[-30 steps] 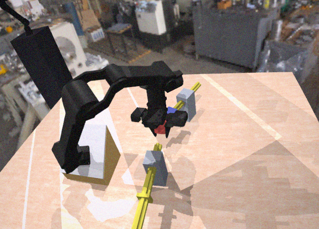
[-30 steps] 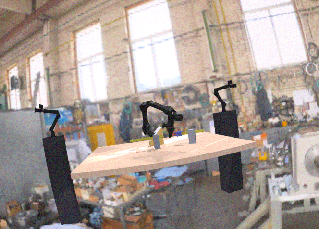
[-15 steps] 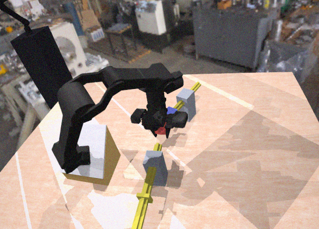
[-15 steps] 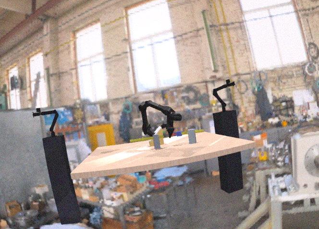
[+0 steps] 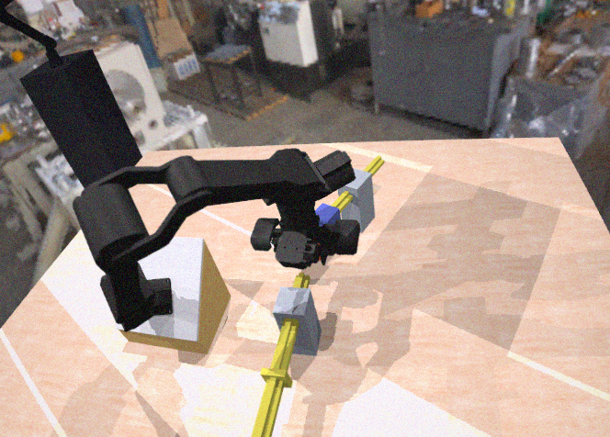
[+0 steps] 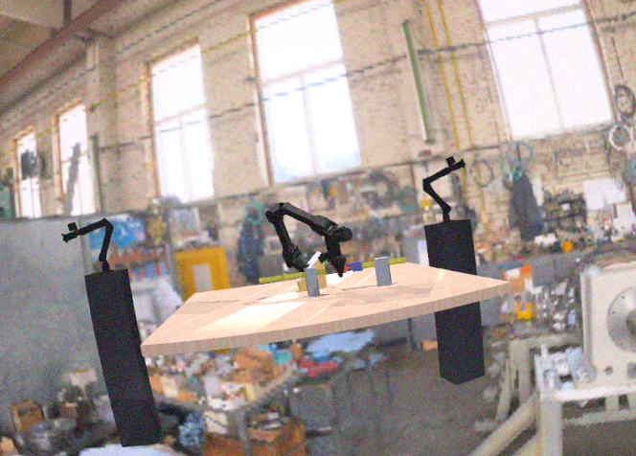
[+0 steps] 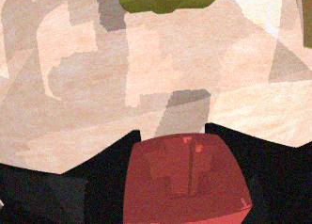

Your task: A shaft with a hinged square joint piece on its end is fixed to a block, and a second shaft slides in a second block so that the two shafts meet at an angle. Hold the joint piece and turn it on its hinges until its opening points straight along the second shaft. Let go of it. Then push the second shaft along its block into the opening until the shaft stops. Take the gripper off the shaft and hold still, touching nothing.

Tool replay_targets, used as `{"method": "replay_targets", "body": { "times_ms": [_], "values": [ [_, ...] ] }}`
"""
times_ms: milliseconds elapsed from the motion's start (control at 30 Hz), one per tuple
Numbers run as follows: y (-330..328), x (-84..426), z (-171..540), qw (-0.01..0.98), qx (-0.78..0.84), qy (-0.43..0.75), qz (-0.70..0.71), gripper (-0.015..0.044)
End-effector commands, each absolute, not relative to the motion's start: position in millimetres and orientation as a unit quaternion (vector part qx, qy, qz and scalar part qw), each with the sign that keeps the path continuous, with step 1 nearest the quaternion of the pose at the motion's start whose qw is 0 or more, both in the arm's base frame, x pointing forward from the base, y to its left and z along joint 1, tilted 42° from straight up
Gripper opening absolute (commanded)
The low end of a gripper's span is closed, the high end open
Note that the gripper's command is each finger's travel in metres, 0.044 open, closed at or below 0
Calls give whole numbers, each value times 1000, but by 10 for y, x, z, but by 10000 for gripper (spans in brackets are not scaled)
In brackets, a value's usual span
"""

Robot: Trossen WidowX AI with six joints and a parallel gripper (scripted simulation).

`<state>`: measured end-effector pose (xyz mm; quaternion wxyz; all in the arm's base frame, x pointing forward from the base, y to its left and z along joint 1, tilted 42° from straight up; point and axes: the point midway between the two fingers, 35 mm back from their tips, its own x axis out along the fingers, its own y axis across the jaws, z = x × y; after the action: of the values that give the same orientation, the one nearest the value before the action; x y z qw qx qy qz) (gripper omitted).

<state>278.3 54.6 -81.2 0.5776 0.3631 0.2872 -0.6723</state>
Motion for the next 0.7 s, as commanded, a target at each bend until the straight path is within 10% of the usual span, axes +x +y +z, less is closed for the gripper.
{"method": "replay_targets", "body": {
  "times_ms": [0, 433, 667],
  "values": [
    [538, 2787, -821, 576, 368, 298, -667, 0],
    [542, 2784, -817, 576, 366, 293, -669, 0],
    [542, 2784, -817, 576, 366, 293, -669, 147]
  ]
}}
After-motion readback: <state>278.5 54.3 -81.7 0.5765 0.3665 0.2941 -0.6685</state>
